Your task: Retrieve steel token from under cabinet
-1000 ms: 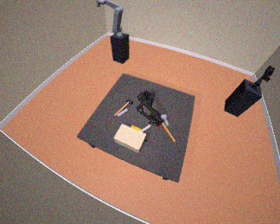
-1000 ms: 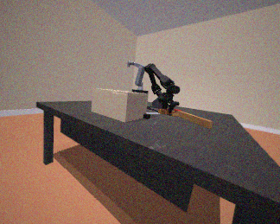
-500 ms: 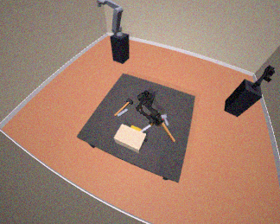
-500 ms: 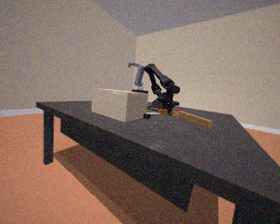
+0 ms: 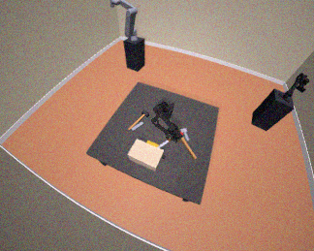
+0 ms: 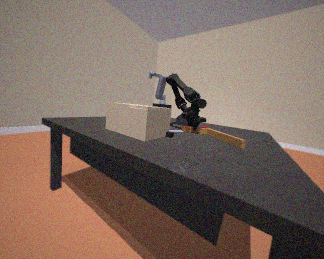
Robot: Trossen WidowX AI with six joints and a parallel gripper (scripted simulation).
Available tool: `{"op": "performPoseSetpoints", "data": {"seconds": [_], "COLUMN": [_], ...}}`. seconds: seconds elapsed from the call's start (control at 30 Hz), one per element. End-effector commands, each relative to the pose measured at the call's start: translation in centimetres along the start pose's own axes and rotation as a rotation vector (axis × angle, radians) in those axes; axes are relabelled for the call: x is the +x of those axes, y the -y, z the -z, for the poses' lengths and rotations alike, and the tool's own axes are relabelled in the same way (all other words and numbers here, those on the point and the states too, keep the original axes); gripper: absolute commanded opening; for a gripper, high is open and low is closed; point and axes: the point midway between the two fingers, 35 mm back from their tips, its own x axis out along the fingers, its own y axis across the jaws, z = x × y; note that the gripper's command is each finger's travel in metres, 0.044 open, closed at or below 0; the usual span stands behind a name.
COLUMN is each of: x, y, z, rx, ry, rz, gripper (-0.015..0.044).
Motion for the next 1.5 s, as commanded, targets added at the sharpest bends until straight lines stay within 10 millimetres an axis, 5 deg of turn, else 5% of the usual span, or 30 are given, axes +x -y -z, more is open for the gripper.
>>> {"op": "performPoseSetpoints", "data": {"seconds": [0.0,1.47], "x": [0.0,0.0], "y": [0.0,0.1], "z": [-1.3,-10.2], "rx": [0.011,0.012], "ry": [0.000,0.004], "rz": [-0.002,0.001], "gripper": [0.0000,0.0000]}}
